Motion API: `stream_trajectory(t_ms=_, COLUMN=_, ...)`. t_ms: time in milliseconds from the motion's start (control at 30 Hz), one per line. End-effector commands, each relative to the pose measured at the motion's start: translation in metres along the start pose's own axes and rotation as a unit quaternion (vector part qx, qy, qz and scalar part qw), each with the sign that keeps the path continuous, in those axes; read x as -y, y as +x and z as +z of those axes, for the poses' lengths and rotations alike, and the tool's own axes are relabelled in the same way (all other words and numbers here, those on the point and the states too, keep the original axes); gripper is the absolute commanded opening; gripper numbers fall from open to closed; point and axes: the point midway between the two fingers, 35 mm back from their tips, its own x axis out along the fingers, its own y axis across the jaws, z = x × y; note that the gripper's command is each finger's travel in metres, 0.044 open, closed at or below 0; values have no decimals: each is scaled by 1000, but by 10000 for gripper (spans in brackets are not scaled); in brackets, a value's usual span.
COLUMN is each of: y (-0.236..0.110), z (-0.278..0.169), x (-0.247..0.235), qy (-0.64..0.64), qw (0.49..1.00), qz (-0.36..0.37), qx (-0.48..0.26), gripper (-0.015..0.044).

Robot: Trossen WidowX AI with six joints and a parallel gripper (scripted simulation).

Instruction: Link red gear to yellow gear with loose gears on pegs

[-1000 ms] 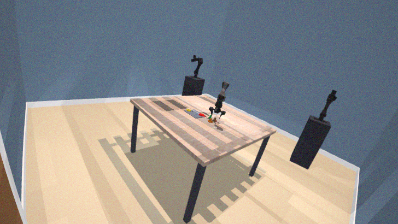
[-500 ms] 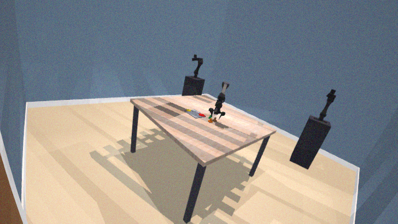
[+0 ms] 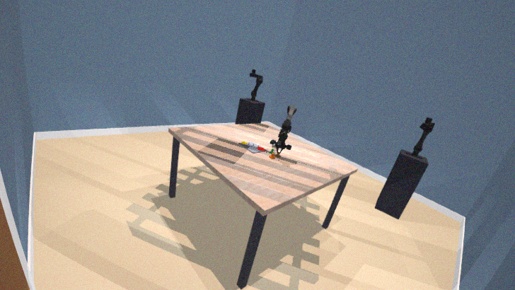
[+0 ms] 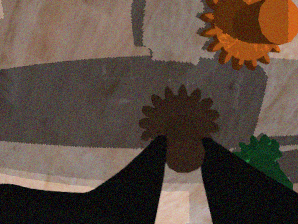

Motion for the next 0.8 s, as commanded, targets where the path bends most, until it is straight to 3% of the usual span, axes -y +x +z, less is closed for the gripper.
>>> stream_trajectory(t_ms=0, y=0, z=0, x=0, qy=3, qw=1000, qz=1, qx=0, gripper=39)
stream_trajectory(t_ms=133, y=0, z=0, x=0, qy=3, qw=1000, qz=1, qx=0, gripper=0)
stream_trajectory(t_ms=767, y=-38, z=8, x=1, qy=4, qw=1000, qz=0, qx=2, gripper=0)
